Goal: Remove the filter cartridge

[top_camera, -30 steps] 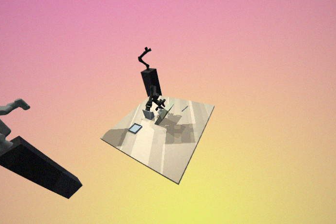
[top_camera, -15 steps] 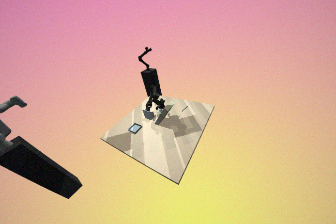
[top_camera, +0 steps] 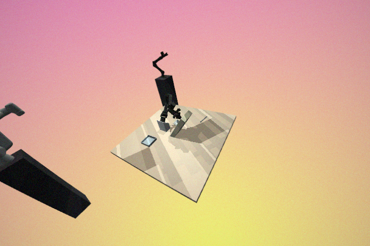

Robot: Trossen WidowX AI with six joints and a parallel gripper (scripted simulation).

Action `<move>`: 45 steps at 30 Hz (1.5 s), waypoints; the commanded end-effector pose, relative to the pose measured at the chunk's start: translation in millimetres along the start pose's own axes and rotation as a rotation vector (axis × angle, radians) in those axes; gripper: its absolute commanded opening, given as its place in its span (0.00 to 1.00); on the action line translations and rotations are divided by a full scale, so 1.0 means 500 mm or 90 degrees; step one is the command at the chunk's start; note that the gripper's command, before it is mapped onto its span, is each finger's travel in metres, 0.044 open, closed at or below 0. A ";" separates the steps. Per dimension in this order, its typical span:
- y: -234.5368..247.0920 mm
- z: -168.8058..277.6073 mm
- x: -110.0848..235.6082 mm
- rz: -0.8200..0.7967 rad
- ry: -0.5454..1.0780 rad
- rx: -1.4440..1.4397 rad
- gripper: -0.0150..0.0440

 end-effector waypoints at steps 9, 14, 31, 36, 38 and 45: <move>0.001 0.001 -0.004 0.001 0.006 0.288 0.25; 0.001 0.001 -0.004 0.001 0.006 0.337 0.25; -0.002 0.003 0.130 -0.002 0.012 0.261 0.25; 0.001 0.002 0.144 0.000 0.009 0.254 0.25; 0.001 0.002 0.144 0.000 0.009 0.254 0.25; 0.011 0.013 0.142 0.000 0.009 0.254 0.25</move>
Point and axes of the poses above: the point midway between the two fingers, 35 mm back from their tips, its own x axis back along the fingers, its own y axis across the jaws, z = x × y, the point moved 3 cm from there along x, back along the fingers, and after that the axes turned 9 degrees about x, right-handed, at the moved point
